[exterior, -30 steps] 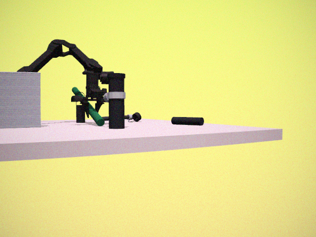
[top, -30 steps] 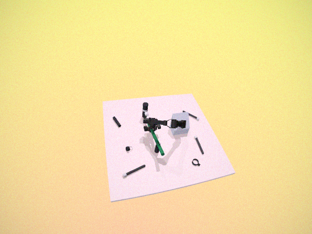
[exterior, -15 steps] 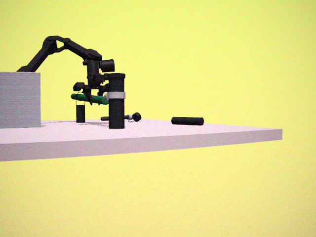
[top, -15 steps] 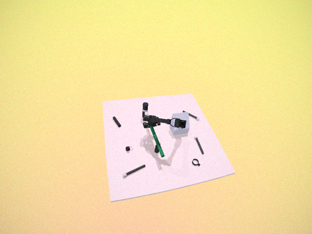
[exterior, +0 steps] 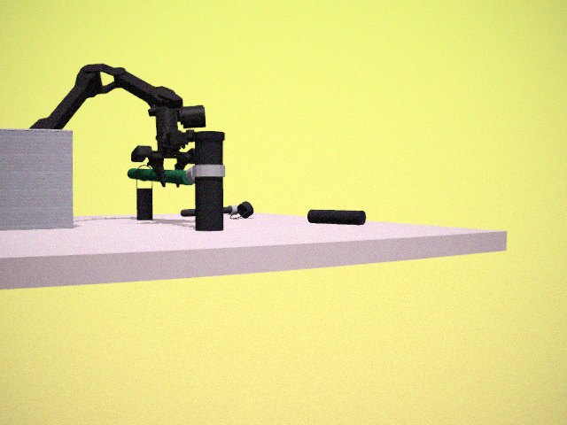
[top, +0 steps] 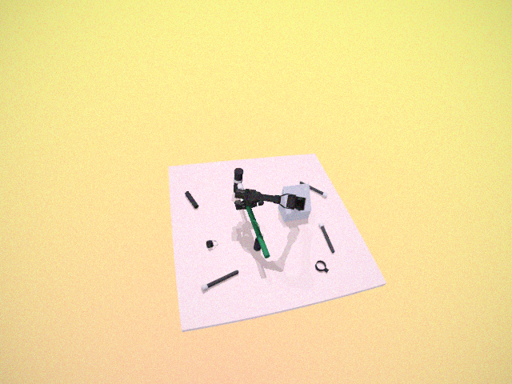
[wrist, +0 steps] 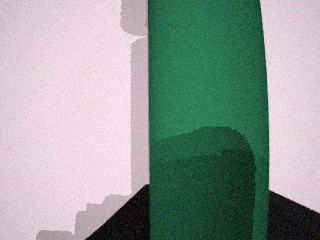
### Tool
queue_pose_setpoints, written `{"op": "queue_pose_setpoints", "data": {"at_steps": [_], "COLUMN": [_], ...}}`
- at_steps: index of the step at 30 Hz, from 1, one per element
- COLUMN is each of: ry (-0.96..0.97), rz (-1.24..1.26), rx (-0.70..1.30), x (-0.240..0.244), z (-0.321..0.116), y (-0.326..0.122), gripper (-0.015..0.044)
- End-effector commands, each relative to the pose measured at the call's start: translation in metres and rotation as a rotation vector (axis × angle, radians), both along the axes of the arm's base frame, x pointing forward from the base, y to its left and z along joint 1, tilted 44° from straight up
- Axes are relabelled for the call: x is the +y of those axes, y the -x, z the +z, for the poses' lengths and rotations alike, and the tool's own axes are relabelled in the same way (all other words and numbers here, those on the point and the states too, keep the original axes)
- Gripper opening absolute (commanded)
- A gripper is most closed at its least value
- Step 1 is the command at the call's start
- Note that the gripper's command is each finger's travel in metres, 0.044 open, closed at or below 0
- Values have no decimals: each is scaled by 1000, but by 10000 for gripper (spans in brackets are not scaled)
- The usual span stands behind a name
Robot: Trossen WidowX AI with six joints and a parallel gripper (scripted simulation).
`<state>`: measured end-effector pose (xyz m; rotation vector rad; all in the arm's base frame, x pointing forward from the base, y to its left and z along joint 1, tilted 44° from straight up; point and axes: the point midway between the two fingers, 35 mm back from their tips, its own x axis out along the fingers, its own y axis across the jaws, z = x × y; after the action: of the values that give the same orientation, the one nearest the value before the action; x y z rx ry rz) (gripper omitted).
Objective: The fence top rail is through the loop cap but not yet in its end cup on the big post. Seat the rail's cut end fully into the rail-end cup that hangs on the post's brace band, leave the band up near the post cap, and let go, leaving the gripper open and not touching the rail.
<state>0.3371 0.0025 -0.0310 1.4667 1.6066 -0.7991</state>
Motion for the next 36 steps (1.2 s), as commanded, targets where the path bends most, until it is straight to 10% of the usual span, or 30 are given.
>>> {"op": "queue_pose_setpoints", "data": {"at_steps": [1,36], "ry": [-1,0], "rz": [0,0], "rx": [1,0], "x": [0,-11], "z": [0,5], "y": [0,-9], "gripper": [0,0]}}
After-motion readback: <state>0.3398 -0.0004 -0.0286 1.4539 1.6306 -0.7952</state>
